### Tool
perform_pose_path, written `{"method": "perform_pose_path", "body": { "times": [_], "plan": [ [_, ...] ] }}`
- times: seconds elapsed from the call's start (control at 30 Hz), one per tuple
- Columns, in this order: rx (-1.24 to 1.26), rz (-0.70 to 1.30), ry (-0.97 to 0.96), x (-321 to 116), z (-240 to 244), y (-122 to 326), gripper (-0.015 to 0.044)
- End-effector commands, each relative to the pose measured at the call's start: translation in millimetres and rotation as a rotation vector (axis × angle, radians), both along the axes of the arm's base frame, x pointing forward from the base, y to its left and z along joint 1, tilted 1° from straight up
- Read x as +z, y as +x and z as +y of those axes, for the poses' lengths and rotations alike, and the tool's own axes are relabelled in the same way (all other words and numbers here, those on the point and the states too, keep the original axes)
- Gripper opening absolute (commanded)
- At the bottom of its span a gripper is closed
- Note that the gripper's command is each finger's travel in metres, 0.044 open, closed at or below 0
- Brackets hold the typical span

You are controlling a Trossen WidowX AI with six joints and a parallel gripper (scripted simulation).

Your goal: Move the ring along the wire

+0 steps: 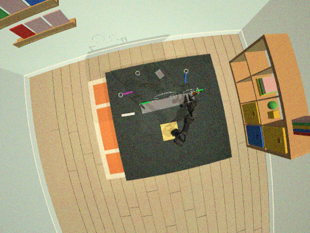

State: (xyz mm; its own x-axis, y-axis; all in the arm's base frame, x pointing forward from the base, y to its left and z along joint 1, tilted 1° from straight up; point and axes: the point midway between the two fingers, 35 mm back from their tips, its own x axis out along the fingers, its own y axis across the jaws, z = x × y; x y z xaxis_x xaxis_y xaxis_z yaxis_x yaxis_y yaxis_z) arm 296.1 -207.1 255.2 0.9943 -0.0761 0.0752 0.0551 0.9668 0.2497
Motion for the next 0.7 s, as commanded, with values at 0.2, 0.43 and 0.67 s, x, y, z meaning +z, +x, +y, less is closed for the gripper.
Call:
{"method": "perform_pose_path", "body": {
  "times": [0.2, 0.43, 0.67],
  "plan": [
    [-0.041, 0.065, -0.155, -33, -35, -61, 0.016],
    [-0.056, 0.093, -0.263, -49, -47, -103, 0.016],
    [-0.054, 0.093, -0.28, -36, -51, -92, 0.016]
  ]
}}
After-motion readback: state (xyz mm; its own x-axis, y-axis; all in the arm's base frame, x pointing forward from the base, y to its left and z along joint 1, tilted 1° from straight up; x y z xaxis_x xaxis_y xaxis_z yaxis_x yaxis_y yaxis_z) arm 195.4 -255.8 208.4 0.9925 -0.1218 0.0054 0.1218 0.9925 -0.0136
